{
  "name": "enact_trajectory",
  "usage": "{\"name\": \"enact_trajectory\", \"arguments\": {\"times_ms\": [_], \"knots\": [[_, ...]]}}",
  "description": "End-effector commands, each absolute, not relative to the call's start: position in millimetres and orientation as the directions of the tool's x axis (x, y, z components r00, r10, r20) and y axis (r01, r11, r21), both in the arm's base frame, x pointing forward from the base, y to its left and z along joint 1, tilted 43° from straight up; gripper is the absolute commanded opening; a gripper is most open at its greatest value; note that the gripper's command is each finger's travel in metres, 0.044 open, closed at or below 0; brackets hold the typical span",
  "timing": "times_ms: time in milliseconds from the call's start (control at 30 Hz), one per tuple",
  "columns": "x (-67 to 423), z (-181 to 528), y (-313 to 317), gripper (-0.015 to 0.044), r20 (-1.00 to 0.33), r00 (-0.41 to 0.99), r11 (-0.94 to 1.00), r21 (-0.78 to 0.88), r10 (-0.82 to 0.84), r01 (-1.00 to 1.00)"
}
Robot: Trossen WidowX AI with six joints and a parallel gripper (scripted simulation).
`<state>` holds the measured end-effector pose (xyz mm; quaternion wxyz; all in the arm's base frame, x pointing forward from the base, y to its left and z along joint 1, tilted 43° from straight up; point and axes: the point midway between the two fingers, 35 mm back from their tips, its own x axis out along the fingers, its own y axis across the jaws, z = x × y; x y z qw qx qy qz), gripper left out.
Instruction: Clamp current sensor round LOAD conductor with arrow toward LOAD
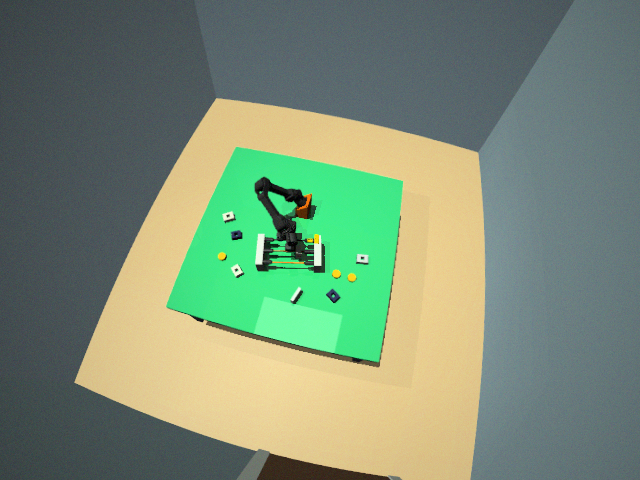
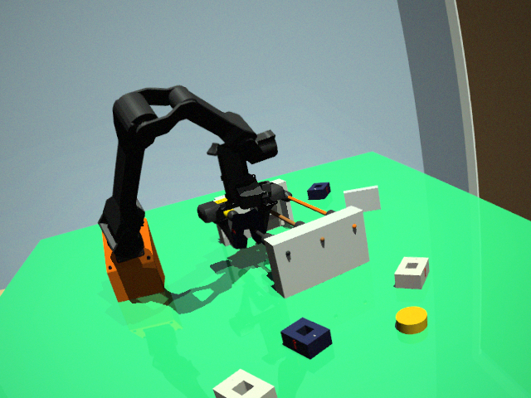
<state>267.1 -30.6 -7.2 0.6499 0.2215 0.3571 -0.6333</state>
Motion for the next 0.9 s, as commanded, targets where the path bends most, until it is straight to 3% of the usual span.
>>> {"name": "enact_trajectory", "arguments": {"times_ms": [0,300,500,867], "knots": [[267,-7,-31,0.021,-0.745,-0.057,0.1,-0.164,-0.665,0.981],[268,-6,-29,0.044,-0.742,-0.079,0.084,-0.181,-0.666,0.98],[272,9,-20,0.044,-0.681,-0.28,-0.068,-0.321,-0.677,0.945],[269,0,-30,0.044,-0.672,-0.299,-0.083,-0.334,-0.677,0.939]]}}
